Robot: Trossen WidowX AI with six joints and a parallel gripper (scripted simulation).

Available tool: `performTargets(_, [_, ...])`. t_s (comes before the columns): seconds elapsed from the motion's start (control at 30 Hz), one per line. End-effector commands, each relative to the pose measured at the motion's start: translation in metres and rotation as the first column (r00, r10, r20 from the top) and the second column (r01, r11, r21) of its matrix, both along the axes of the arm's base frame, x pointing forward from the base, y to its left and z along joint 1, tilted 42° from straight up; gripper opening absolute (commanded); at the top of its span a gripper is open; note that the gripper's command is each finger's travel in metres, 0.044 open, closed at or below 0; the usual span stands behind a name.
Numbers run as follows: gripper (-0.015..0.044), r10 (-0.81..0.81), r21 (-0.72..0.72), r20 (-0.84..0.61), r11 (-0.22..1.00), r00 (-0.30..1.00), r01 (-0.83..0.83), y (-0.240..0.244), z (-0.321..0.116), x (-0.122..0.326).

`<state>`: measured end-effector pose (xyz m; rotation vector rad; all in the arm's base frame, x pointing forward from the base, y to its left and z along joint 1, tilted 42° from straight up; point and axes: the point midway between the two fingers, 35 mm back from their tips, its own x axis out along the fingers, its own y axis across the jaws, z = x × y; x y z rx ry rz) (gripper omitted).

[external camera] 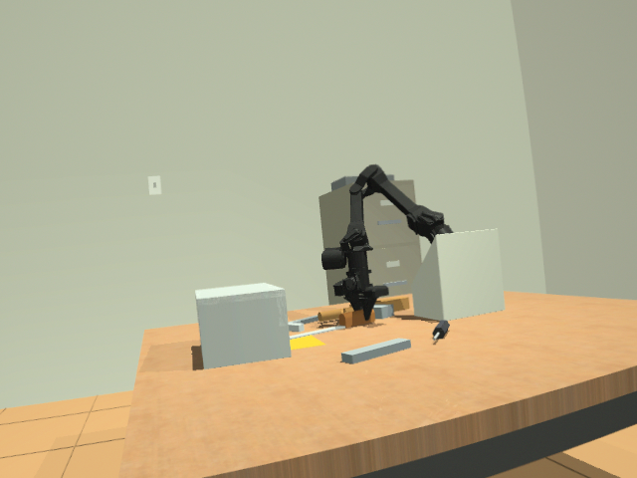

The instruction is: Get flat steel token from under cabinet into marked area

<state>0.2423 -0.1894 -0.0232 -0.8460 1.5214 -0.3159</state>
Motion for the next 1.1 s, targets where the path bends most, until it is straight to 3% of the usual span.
performTargets(0.0, [0.0058, -0.001, -0.001, 0.001, 1.000, 1.000, 0.001, 0.000, 0.000, 0.000])
performTargets(0.1, [0.0000, -0.001, -0.001, 0.001, 1.000, 1.000, 0.001, 0.000, 0.000, 0.000])
performTargets(1.07, [0.0000, 0.004, 0.002, -0.003, 1.000, 1.000, -0.004, 0.009, -0.004, 0.031])
